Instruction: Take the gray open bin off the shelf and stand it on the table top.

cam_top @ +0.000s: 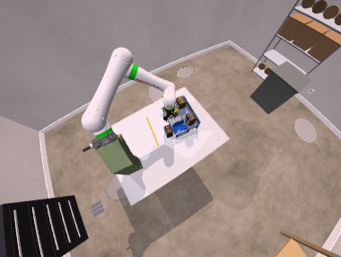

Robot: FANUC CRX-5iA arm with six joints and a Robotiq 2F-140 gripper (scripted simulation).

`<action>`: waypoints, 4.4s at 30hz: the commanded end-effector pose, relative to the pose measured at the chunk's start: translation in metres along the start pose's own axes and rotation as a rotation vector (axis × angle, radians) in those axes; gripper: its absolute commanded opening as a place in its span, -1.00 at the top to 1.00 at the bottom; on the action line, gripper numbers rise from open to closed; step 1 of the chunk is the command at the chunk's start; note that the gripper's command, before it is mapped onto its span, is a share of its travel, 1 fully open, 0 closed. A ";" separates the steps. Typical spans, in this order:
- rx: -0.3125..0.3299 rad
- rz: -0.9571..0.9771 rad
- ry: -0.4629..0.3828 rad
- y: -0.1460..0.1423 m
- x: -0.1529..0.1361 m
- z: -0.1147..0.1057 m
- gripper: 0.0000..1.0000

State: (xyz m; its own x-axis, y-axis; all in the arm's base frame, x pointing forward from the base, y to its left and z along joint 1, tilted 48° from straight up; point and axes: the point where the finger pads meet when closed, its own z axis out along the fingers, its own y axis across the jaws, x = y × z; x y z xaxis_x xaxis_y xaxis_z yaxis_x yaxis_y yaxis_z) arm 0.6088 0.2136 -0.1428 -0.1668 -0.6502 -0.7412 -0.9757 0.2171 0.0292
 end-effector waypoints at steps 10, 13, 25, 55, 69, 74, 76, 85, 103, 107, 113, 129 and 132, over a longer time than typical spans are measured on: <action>0.000 0.000 0.000 0.000 0.000 -0.003 -0.15; 0.000 0.000 0.000 0.000 0.000 -0.003 -0.15; 0.000 0.000 0.000 0.000 0.000 -0.003 -0.15; 0.000 0.000 0.000 0.000 0.000 0.006 -0.15; 0.000 0.000 0.000 0.000 0.000 0.016 -0.15; 0.000 0.000 0.000 0.000 0.000 0.017 -0.15; 0.000 0.000 0.000 0.000 0.000 0.019 -0.15; 0.000 0.000 0.000 0.000 0.000 0.022 -0.15; 0.000 0.000 0.000 0.000 0.000 0.021 -0.15; 0.000 0.000 0.000 0.000 0.000 0.021 -0.15; 0.000 0.000 0.000 0.000 0.000 0.021 1.00; 0.000 0.000 0.000 0.000 0.000 0.021 1.00; 0.000 0.000 0.000 0.000 0.000 0.021 1.00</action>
State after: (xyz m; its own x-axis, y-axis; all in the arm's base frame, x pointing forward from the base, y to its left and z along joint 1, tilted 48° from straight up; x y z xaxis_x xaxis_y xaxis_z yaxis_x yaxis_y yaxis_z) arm 0.6120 0.2287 -0.1568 -0.1668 -0.6502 -0.7412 -0.9757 0.2171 0.0291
